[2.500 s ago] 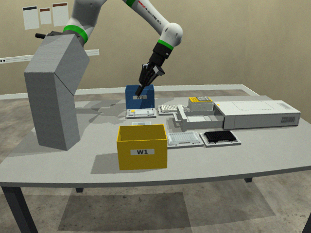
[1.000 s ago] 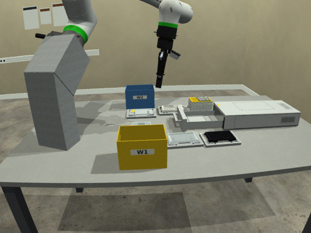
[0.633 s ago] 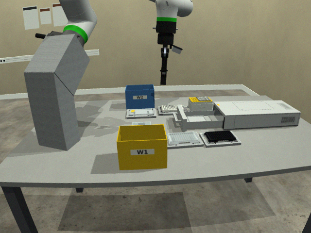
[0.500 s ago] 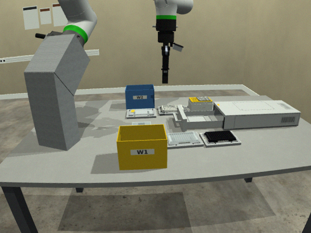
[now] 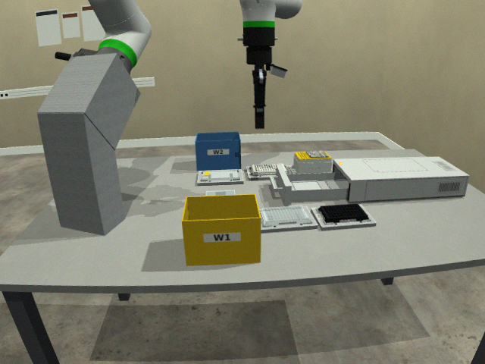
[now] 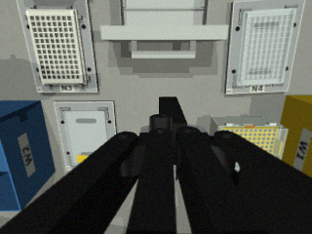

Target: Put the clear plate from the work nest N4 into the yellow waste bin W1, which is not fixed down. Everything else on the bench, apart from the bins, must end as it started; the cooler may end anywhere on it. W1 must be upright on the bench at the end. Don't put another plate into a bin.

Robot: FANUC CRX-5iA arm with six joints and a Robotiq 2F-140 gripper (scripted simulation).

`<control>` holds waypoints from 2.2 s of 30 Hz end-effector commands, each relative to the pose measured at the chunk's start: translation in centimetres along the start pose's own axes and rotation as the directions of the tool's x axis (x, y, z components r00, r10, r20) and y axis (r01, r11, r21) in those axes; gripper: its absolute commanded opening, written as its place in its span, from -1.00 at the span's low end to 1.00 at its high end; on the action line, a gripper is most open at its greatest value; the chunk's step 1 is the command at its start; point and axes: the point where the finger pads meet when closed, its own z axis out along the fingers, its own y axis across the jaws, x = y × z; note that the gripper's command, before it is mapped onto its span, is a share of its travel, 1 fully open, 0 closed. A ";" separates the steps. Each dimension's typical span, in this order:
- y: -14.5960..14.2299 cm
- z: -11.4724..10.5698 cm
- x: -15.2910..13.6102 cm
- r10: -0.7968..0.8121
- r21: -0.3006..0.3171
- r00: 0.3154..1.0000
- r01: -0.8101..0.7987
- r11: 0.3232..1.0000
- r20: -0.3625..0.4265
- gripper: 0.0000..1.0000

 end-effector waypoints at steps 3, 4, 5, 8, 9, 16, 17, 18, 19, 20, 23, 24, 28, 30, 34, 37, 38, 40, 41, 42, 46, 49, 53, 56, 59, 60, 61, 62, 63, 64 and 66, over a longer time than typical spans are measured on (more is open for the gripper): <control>1.1 0.5 0.3 -0.042 -0.001 0.999 0.042 0.999 -0.001 0.40; 1.4 0.6 0.4 -0.042 -0.001 0.999 0.042 0.999 -0.001 0.40; 1.8 0.8 0.5 -0.042 -0.001 0.999 0.042 0.999 -0.001 0.40; 2.8 1.3 0.8 -0.042 -0.001 0.999 0.042 0.999 -0.001 0.40; 3.2 1.5 0.9 -0.042 -0.001 0.999 0.042 0.999 -0.001 0.40; 4.9 2.4 1.4 -0.042 -0.001 0.999 0.042 0.999 -0.001 0.40; 5.2 2.6 1.5 -0.042 -0.001 0.999 0.042 0.999 -0.001 0.40; 5.6 2.7 1.6 -0.042 -0.001 0.999 0.042 0.999 -0.001 0.40; 5.9 2.9 1.7 -0.042 -0.001 0.999 0.042 0.999 -0.001 0.40; 6.3 3.1 1.8 -0.042 -0.001 0.999 0.042 0.999 -0.001 0.40; 7.3 3.6 2.1 -0.042 -0.001 0.999 0.042 0.999 -0.001 0.40; 7.7 3.8 2.2 -0.042 -0.001 0.999 0.042 0.999 -0.001 0.40; 8.4 4.1 2.3 -0.042 -0.001 0.999 0.042 0.999 -0.001 0.40; 9.1 4.5 2.5 -0.042 -0.001 0.999 0.042 0.999 -0.001 0.40; 10.4 5.2 2.9 -0.042 -0.001 0.999 0.042 0.999 -0.001 0.40; 11.5 5.7 3.2 -0.042 -0.001 0.999 0.042 0.999 -0.001 0.40; 11.8 5.9 3.3 -0.042 -0.001 0.999 0.042 0.999 -0.001 0.40; 12.5 6.2 3.5 -0.042 -0.001 0.999 0.042 0.999 -0.001 0.40; 12.9 6.4 3.6 -0.042 -0.001 0.999 0.042 0.999 -0.001 0.40; 13.2 6.6 3.7 -0.042 -0.001 0.999 0.042 0.999 -0.001 0.40; 13.9 6.9 3.9 -0.042 -0.001 0.999 0.042 0.999 -0.001 0.40; 15.0 7.4 4.2 -0.042 -0.001 0.999 0.042 0.999 -0.001 0.40; 16.3 8.1 4.6 -0.042 -0.001 0.999 0.042 0.999 -0.001 0.40; 17.4 8.7 4.8 -0.042 -0.001 0.999 0.042 0.999 -0.001 0.40; 18.4 9.2 5.1 -0.042 -0.001 0.999 0.042 0.999 -0.001 0.40; 18.6 9.3 5.2 -0.042 -0.001 0.999 0.042 0.999 -0.001 0.40; 18.6 9.3 5.2 -0.042 -0.001 0.999 0.042 0.999 -0.001 0.40; 18.6 9.3 5.2 -0.042 -0.001 0.999 0.042 0.999 -0.001 0.40; 18.6 9.3 5.2 -0.042 -0.001 0.999 0.042 0.999 -0.001 0.40; 18.6 9.3 5.2 -0.042 -0.001 0.999 0.042 0.999 -0.001 0.40; 18.6 9.3 5.2 -0.042 -0.001 0.999 0.042 0.999 -0.001 0.40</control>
